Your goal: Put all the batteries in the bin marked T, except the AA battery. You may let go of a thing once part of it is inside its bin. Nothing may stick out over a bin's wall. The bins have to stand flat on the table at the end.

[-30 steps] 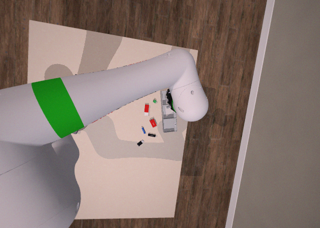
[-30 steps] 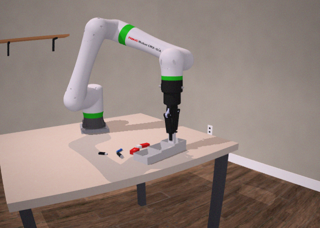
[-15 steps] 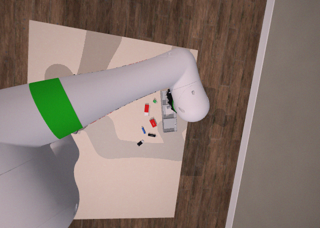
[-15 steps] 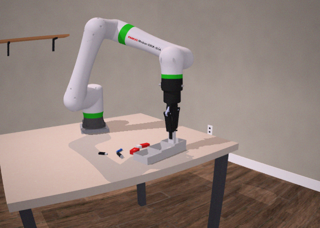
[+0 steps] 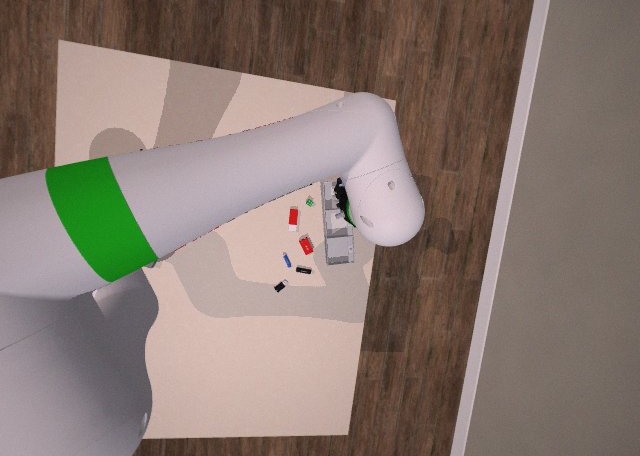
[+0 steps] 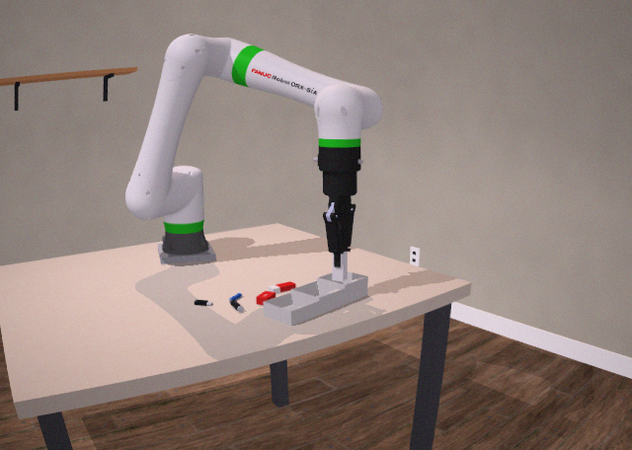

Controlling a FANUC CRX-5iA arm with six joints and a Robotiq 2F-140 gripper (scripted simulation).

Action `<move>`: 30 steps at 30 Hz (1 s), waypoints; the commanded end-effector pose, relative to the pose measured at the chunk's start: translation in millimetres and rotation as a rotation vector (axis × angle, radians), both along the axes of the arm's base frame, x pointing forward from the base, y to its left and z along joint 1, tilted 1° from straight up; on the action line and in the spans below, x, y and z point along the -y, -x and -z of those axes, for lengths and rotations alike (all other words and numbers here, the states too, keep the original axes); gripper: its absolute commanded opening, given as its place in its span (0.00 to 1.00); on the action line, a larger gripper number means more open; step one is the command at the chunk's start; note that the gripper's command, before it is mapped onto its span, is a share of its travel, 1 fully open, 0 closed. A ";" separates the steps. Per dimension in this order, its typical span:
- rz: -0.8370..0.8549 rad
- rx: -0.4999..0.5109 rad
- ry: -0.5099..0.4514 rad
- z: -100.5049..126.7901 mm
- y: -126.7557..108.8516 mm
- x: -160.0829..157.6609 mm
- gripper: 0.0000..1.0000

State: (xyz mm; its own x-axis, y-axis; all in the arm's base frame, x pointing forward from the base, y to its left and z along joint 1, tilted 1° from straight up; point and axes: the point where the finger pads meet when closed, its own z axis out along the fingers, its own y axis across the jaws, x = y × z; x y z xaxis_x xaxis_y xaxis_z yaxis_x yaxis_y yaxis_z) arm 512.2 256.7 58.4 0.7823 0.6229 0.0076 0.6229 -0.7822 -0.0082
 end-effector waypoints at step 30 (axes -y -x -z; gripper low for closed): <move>0.000 0.000 0.000 -145.9 0.0 1.6 0.05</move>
